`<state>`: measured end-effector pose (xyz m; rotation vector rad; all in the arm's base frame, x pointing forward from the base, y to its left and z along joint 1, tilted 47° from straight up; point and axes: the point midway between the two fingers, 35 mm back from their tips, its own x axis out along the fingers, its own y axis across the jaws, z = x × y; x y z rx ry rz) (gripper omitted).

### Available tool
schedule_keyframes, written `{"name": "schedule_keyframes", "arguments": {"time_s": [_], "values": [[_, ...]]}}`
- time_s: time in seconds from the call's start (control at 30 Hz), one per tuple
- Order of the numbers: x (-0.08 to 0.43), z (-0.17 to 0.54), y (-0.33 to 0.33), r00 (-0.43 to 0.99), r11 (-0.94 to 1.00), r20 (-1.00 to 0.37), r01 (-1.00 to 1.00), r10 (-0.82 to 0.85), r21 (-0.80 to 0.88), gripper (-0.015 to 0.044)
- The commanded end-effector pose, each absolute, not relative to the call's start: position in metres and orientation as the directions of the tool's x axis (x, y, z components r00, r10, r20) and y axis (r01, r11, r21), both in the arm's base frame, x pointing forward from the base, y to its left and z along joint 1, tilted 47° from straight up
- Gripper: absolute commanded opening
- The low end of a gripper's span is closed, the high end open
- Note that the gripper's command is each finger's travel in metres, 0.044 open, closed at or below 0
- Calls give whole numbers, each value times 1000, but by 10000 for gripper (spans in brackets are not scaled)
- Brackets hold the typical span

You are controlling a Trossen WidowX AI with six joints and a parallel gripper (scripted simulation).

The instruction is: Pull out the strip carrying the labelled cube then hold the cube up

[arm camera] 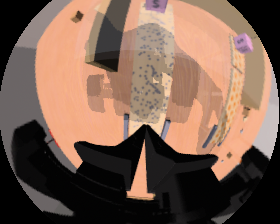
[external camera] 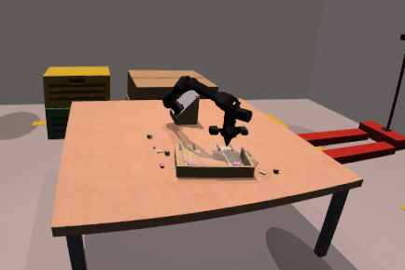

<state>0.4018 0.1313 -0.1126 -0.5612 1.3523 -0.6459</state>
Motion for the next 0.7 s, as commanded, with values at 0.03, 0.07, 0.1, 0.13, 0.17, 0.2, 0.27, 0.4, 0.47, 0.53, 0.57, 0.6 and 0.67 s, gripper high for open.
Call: {"name": "schedule_keyframes", "arguments": {"time_s": [0.03,0.07,0.1,0.13,0.17,0.2,0.27,0.4,0.47,0.53,0.57,0.6,0.67], "values": [[402,-119,123,95,700,-694,92,-714,-708,0],[402,-120,122,95,700,-694,93,-714,-708,0],[402,-121,121,95,700,-694,93,-714,-708,0],[402,-122,120,95,700,-694,93,-714,-708,0],[402,-122,120,95,700,-694,93,-714,-708,0],[402,-122,120,95,700,-694,93,-714,-708,0],[402,-122,120,95,700,-694,93,-714,-708,0],[402,-122,120,95,700,-694,93,-714,-708,0],[402,-122,120,95,700,-694,93,-714,-708,0],[402,-122,120,95,700,-694,93,-714,-708,0],[402,-122,120,95,700,-694,93,-714,-708,0],[402,-122,120,95,700,-694,93,-714,-708,0],[402,-122,120,95,700,-694,93,-714,-708,0]]}}
